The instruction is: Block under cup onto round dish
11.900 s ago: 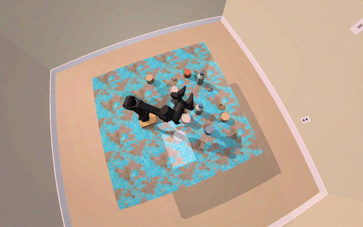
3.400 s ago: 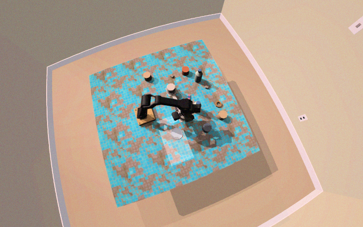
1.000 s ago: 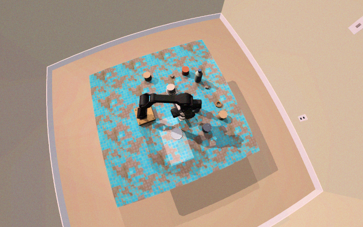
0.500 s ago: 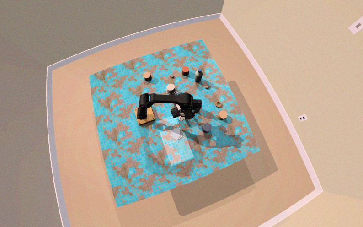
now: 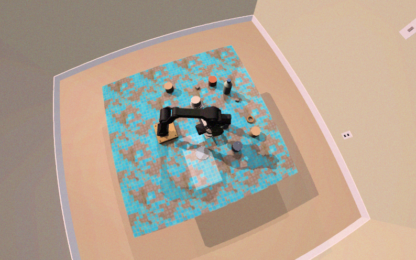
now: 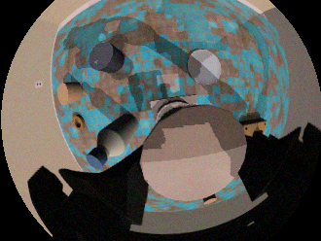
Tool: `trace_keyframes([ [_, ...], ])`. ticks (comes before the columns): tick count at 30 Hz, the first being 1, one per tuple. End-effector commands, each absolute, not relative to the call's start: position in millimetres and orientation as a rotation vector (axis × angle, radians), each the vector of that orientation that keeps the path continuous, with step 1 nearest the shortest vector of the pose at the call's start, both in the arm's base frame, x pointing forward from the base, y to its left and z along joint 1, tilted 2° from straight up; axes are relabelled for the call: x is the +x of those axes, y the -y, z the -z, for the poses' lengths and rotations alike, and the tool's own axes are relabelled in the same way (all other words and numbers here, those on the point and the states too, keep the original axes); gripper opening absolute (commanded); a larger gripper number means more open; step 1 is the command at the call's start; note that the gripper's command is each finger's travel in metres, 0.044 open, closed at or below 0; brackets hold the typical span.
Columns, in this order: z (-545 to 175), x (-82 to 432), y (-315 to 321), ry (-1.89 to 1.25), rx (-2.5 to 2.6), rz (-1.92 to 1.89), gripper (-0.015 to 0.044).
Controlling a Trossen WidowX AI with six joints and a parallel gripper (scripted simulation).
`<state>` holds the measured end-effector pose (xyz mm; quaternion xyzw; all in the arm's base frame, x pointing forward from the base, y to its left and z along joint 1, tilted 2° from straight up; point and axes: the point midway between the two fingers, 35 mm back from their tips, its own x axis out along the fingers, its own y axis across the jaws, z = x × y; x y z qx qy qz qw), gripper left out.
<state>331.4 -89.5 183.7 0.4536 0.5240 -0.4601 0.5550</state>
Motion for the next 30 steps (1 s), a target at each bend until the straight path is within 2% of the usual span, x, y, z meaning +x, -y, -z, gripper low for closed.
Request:
trace_keyframes([
  [1, -183.5, 331.6, 89.6, -1.238, 1.071, 1.087, 0.0],
  [17, -183.2, 331.3, 90.4, -1.238, 1.071, 1.087, 0.0],
  [30, -162.2, 302.8, 148.6, -1.234, 1.072, 1.091, 0.0],
])
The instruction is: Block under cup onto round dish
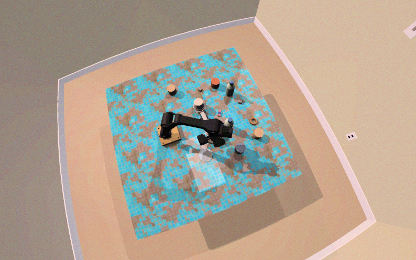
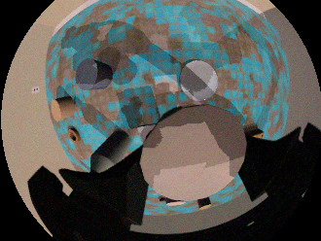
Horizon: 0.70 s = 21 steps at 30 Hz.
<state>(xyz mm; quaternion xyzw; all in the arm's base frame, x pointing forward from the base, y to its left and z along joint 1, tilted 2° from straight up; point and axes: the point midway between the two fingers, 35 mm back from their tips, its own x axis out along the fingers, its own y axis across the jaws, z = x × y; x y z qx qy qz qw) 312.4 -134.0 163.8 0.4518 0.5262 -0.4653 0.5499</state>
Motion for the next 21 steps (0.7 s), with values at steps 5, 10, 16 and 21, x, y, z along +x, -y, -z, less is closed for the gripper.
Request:
trace_keyframes([
  [5, -153.6, 287.9, 169.8, -1.233, 1.07, 1.092, 0.0],
  [10, -144.9, 271.2, 189.4, -1.231, 1.069, 1.093, 0.0],
  [16, -134.3, 249.1, 210.6, -1.229, 1.067, 1.095, 0.0],
  [21, -125.5, 229.3, 226.0, -1.228, 1.065, 1.097, 0.0],
])
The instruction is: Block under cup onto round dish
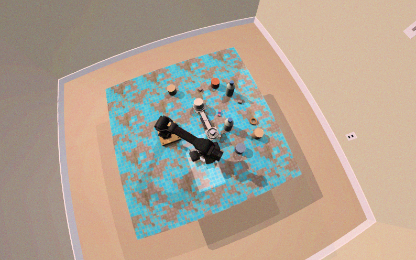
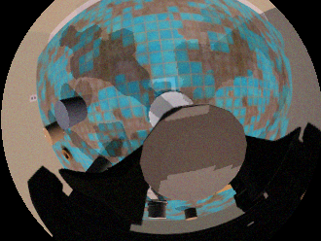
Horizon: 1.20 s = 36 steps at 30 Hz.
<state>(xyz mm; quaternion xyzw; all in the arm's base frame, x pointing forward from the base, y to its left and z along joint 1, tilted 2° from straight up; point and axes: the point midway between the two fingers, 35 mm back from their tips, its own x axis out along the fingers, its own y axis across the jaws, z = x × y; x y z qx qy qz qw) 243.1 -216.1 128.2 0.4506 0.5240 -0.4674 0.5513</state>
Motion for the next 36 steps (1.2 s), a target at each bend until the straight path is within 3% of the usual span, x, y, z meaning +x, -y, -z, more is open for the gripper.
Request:
trace_keyframes([
  [1, -123.7, 225.1, 228.9, -1.227, 1.064, 1.097, 0.0],
  [18, -94.5, 153.1, 263.0, -1.224, 1.056, 1.106, 0.0],
  [36, -54.6, 153.1, 265.5, -1.224, 1.056, 1.106, 0.0],
])
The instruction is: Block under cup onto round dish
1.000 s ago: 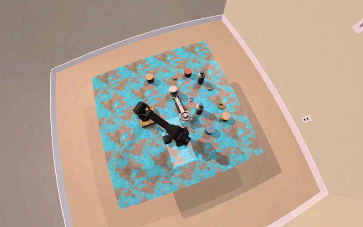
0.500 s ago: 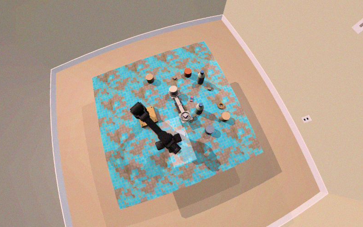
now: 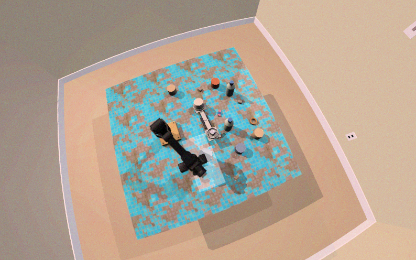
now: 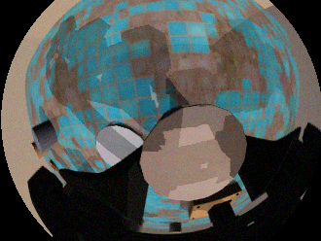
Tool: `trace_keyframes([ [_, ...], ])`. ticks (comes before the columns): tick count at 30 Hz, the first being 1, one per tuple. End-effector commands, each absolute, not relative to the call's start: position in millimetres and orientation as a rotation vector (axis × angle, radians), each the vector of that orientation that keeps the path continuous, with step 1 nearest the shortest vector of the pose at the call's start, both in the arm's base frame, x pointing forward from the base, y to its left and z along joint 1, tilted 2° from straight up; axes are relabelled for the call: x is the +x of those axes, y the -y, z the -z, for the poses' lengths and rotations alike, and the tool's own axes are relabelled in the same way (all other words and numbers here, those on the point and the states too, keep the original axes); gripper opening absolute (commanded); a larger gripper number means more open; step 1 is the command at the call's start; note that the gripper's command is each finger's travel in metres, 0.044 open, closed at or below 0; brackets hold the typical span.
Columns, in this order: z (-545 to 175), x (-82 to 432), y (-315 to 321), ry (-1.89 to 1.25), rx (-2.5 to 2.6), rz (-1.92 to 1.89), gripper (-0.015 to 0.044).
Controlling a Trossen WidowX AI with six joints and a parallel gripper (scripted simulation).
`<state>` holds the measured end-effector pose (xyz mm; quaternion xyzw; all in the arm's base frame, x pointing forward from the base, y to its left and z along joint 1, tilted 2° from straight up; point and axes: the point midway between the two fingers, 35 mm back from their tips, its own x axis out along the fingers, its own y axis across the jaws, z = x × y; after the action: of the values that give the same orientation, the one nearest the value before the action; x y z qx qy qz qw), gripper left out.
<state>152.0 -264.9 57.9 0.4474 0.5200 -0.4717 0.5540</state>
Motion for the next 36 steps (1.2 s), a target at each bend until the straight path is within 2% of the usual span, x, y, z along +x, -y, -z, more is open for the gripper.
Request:
trace_keyframes([
  [1, -54.1, 153.2, 265.5, -1.224, 1.056, 1.106, 0.0],
  [14, -34.6, 153.6, 266.7, -1.224, 1.056, 1.106, 0.0],
  [30, -43.6, 153.0, 267.1, -1.221, 1.054, 1.115, 0.042],
  [31, -50.0, 153.2, 267.1, -1.221, 1.054, 1.114, 0.044],
  [36, -94.2, 152.3, 263.3, -1.224, 1.056, 1.106, 0.044],
])
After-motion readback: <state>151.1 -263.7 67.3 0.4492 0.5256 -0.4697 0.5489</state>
